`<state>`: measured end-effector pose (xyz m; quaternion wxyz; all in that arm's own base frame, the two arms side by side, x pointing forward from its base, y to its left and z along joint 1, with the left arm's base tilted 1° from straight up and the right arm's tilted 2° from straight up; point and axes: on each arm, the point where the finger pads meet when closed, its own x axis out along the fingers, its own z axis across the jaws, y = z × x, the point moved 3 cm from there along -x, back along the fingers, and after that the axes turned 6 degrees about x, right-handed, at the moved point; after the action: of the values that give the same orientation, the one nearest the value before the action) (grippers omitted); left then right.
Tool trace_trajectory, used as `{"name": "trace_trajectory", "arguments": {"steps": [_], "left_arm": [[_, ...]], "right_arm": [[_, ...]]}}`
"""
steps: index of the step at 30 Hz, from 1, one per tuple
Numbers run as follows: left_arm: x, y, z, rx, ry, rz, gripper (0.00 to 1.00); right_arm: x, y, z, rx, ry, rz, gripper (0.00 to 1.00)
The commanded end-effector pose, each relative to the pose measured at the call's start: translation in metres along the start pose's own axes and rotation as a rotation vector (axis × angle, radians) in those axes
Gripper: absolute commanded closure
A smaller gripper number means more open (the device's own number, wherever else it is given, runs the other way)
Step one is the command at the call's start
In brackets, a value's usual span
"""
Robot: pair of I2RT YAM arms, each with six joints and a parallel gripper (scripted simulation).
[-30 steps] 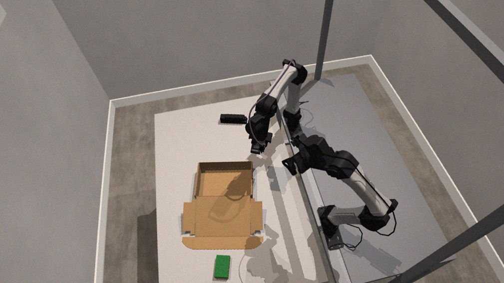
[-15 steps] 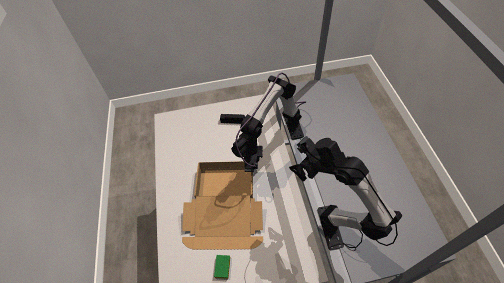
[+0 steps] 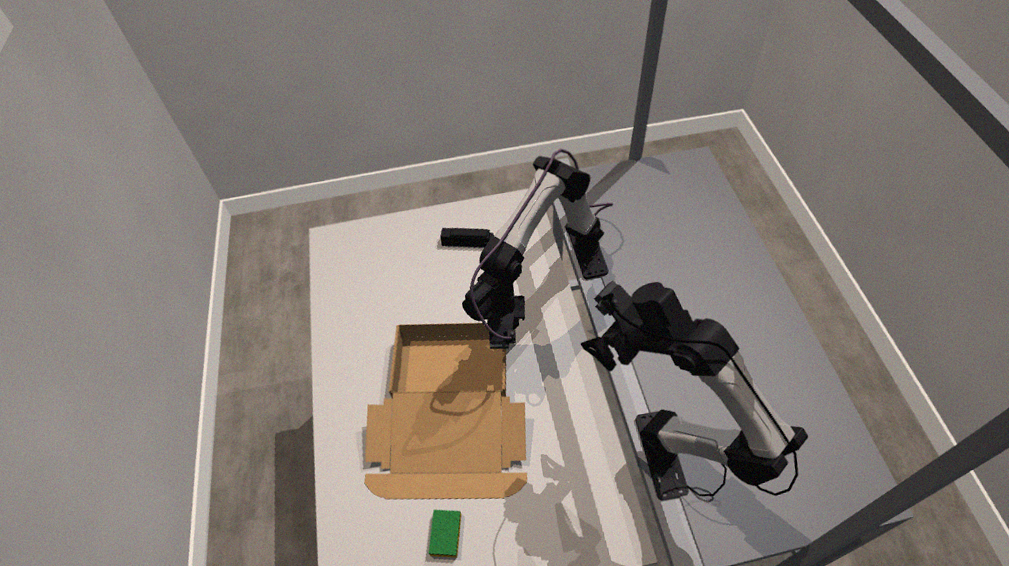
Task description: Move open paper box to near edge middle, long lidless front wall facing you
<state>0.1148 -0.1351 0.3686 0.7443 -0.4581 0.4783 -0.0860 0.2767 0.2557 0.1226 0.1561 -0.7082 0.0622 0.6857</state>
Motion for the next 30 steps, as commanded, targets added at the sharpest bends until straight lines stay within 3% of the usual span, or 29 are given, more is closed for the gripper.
{"name": "trace_trajectory", "arguments": {"steps": [1, 30], "left_arm": [[0.001, -0.001, 0.0, -0.007, -0.009, -0.019, 0.0], [0.007, 0.023, -0.002, -0.001, -0.01, -0.006, 0.0]], "right_arm": [[0.013, -0.002, 0.005, -0.019, -0.014, 0.004, 0.71], [0.053, 0.0, 0.006, -0.013, -0.012, 0.011, 0.71]]}}
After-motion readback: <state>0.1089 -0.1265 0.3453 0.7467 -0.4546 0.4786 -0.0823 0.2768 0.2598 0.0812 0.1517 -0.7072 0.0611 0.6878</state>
